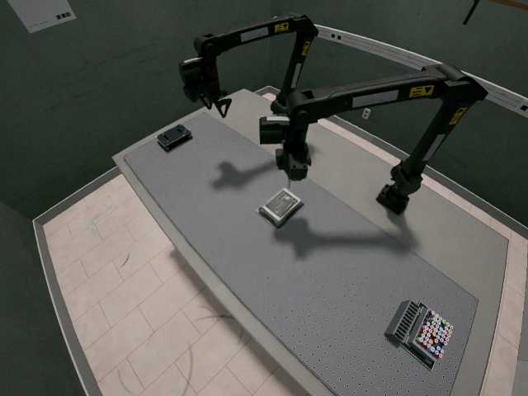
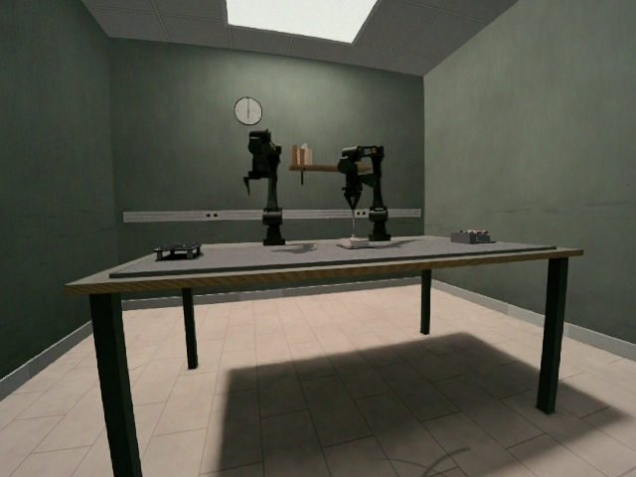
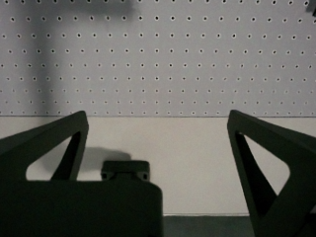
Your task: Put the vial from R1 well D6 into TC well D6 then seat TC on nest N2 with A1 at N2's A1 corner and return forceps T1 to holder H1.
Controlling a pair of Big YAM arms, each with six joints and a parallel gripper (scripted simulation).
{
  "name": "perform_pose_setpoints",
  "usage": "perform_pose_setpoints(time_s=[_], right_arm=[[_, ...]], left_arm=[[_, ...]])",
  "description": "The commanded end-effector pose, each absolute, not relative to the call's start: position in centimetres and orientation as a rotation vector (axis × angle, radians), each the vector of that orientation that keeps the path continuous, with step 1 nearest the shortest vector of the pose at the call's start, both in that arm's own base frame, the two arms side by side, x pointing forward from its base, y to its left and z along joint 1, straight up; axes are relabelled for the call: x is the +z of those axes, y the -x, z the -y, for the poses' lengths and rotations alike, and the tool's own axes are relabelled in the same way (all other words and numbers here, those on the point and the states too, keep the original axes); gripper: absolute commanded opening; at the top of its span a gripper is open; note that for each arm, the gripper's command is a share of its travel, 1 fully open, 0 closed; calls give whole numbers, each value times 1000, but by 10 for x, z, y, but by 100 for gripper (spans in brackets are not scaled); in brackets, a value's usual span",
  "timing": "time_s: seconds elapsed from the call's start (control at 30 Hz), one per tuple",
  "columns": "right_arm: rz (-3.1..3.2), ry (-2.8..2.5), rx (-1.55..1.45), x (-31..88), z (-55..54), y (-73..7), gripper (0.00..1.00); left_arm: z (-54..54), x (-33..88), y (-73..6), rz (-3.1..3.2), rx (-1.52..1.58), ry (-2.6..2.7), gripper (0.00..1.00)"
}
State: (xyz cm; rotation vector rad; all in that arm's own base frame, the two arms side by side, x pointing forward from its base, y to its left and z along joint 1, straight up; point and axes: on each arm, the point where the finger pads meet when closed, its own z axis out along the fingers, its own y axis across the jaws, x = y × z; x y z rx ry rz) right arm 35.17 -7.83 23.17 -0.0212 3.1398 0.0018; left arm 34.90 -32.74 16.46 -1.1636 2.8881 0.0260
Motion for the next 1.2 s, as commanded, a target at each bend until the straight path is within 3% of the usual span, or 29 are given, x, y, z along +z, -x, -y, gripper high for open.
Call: perform_pose_setpoints(time_s=[0.0,1.17], right_arm=[[-3106,7,-12,244,80,-359,100],[-3106,7,-12,244,80,-359,100]], left_arm=[[327,179,-355,-2878,-29,1153,8],[326,157,-354,-2890,11,1156,7]])
